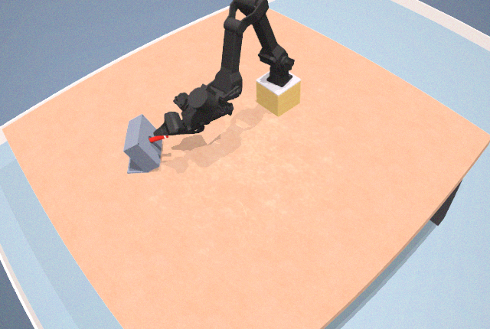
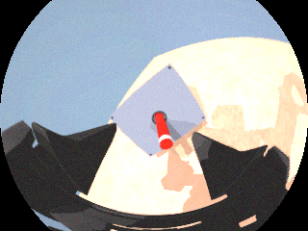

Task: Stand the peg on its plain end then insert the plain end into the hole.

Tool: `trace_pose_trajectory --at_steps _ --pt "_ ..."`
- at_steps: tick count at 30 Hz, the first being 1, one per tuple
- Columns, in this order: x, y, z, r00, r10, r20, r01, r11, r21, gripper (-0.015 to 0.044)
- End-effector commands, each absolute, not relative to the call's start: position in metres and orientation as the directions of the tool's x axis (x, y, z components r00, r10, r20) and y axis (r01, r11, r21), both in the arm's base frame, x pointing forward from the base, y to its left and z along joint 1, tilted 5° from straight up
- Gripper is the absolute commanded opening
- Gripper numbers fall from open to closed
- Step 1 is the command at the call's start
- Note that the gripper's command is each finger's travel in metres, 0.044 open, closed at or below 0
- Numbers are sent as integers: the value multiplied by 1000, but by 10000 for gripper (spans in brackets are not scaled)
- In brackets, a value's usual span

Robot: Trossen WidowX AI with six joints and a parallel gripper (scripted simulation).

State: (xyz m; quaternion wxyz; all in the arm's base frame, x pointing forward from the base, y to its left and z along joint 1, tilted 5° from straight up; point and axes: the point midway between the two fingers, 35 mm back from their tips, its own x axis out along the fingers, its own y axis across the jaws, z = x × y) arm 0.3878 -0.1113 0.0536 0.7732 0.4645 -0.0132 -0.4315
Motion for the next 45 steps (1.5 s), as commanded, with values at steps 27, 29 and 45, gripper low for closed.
trace_pose_trajectory --at_steps 27,29,45 --pt "364 -81 70 624 -678 -388 662 194 724 440" --pt "362 -79 71 624 -678 -388 661 194 724 440" --pt "352 -64 80 626 -677 -387 661 197 724 440"
